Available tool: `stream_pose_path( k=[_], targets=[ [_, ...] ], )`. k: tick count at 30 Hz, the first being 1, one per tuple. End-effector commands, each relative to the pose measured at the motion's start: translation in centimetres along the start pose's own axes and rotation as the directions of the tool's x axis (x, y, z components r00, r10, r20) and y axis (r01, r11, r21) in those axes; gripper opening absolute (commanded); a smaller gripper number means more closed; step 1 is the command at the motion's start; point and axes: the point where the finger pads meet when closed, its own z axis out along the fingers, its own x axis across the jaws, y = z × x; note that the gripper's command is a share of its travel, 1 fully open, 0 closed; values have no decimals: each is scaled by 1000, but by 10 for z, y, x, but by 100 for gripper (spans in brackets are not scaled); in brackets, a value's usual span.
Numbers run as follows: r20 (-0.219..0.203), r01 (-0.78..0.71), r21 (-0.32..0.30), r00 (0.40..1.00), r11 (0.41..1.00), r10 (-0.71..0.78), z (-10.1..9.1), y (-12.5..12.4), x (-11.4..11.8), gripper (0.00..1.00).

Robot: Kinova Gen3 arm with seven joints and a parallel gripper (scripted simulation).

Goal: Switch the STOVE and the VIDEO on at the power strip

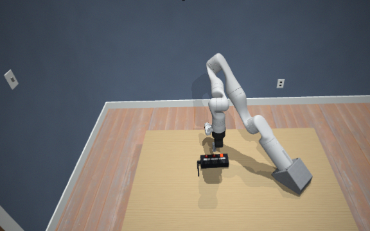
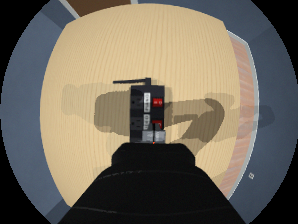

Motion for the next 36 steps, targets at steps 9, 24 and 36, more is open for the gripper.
stream_pose_path(
  k=[9,24,36],
  targets=[
    [1,0,1,1000,1000,0,0,0,0,0],
    [1,0,0,1000,1000,0,5,0,0,0],
    [1,0,0,1000,1000,0,19,-1,1,0]
  ],
)
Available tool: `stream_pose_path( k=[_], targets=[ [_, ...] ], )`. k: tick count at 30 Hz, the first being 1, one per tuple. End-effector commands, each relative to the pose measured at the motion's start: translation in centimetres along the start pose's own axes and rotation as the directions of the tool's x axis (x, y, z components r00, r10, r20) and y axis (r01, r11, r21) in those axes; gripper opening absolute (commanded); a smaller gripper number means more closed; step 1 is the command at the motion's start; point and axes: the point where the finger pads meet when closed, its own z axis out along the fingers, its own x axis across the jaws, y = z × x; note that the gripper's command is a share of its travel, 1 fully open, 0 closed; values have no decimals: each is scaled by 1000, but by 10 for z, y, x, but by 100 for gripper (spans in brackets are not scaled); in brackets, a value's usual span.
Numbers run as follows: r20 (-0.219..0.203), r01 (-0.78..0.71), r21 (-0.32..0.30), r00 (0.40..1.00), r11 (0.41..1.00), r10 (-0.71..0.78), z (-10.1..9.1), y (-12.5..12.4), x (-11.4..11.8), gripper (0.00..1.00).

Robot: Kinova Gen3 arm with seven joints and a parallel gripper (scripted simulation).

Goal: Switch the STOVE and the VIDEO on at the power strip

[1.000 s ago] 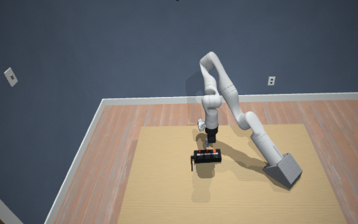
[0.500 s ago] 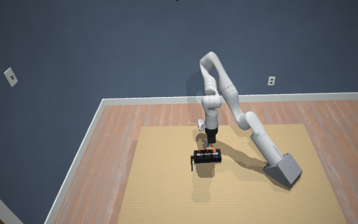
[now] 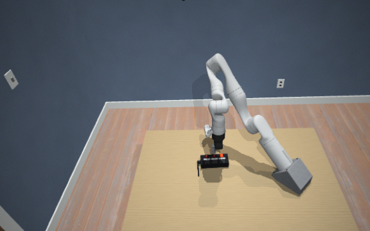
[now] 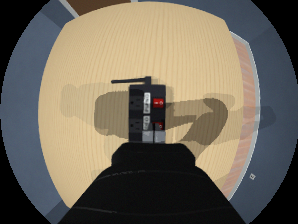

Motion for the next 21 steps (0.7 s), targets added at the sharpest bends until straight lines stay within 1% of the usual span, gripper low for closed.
stream_pose_path(
  k=[1,3,16,21],
  targets=[
    [-4,1,-4,1000,1000,-1,4,1,1,0],
    [-4,1,-4,1000,1000,-1,4,1,1,0],
    [-4,1,-4,1000,1000,-1,20,1,2,0],
    [-4,1,-4,1000,1000,-1,23,0,2,0]
  ],
)
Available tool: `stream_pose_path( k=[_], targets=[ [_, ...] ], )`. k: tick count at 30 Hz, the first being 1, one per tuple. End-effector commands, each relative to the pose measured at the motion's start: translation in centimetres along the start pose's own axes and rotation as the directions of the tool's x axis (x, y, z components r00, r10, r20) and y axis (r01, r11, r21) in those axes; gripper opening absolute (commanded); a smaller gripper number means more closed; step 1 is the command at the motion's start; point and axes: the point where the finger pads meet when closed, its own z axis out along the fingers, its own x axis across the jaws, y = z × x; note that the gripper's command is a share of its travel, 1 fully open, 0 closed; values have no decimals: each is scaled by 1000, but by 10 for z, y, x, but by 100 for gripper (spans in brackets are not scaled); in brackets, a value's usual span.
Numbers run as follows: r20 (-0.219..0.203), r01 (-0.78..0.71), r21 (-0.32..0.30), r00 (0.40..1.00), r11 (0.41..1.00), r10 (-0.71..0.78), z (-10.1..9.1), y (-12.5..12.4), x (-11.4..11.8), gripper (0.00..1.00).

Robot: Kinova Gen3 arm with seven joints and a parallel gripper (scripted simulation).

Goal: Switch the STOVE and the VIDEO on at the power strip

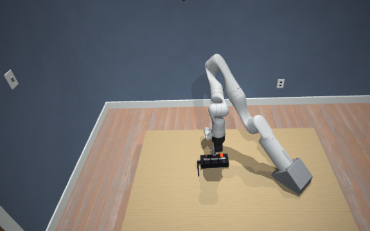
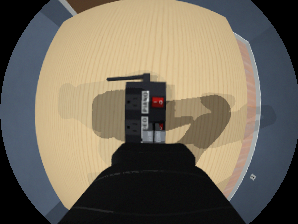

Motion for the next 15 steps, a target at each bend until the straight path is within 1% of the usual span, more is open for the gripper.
stream_pose_path(
  k=[1,15],
  targets=[
    [-2,1,-1,1000,1000,-1,2,0,0,0],
    [-2,1,-1,1000,1000,-1,5,0,0,0]
  ],
)
